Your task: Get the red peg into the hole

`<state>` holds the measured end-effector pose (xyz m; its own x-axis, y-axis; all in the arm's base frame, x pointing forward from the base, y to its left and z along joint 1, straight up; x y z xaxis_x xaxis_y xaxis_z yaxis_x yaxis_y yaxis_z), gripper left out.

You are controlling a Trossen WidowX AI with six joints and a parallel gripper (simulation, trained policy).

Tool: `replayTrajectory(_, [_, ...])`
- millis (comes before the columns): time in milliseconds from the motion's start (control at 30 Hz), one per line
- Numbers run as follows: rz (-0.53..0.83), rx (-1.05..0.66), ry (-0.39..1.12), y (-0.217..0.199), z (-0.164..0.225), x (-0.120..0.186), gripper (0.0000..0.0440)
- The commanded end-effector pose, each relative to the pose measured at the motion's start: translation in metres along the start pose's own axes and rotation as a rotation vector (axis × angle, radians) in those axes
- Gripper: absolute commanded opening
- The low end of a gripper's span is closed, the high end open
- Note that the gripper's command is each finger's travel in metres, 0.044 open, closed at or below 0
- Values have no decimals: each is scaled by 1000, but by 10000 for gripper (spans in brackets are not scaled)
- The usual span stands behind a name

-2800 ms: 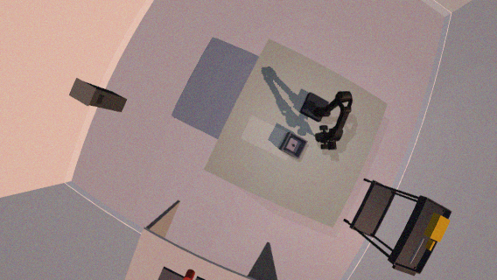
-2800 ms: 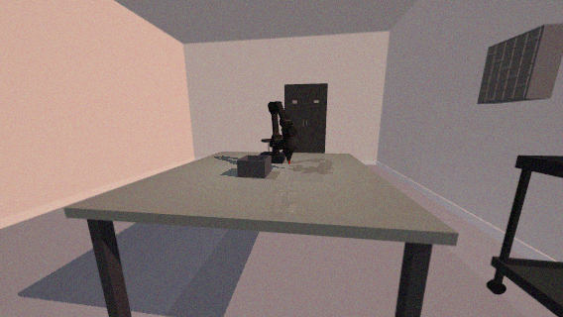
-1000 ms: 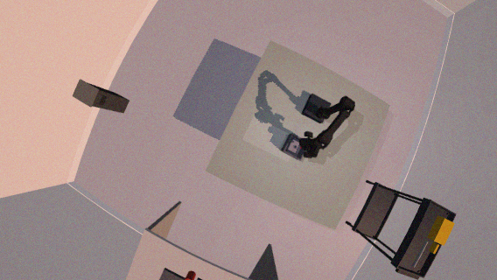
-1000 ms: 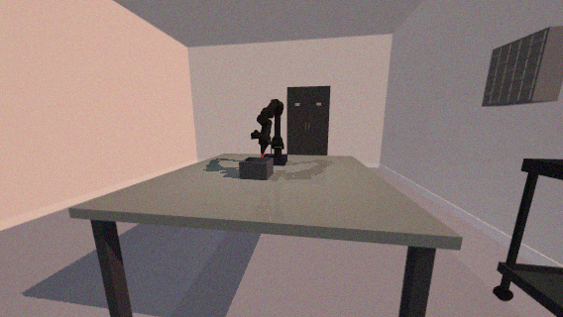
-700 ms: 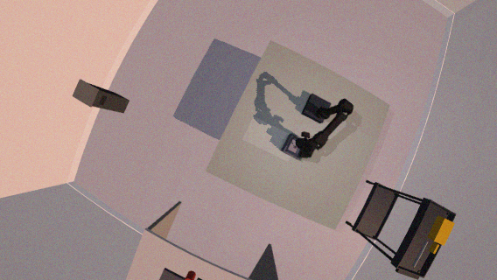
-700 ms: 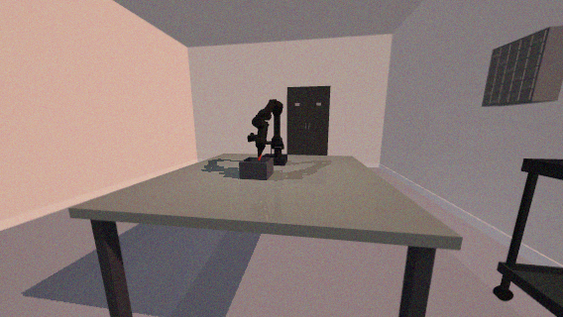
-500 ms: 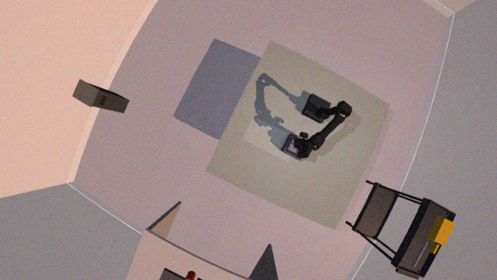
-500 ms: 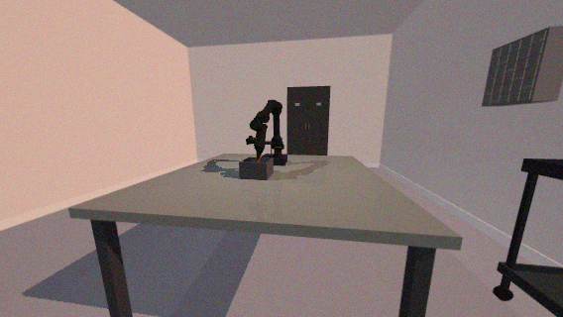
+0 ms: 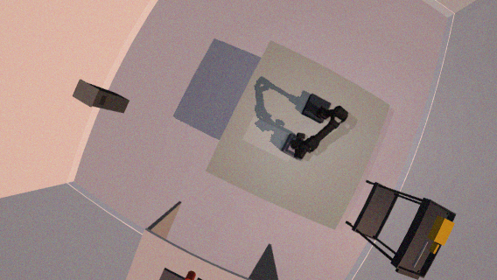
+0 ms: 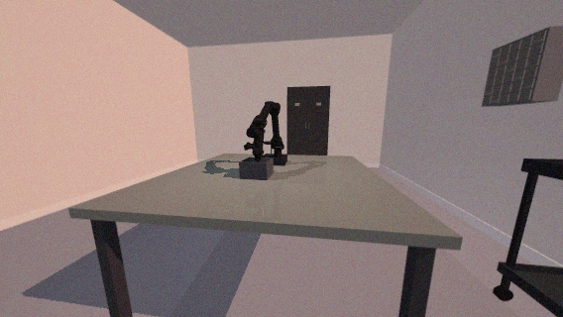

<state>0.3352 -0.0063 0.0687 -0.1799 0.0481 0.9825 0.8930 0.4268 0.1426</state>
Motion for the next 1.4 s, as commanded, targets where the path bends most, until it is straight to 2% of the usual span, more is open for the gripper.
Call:
replayTrajectory(0, [22,14,6,3,-2,-2,163])
replayTrajectory(633, [34,98,19,23,-15,8,130])
replayTrajectory(1367, [33,98,44,47,-56,-8,104])
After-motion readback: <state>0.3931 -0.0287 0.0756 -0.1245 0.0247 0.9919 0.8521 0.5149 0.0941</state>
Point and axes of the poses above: the point midway between the two fingers, 35 mm back from their tips, its own x axis back along the fingers, its own y axis across the jaws, z = x × y, the point moved 2 cm from there along x, back along the fingers, and after that the axes turned 3 degrees about -x, right-handed, at the moved point
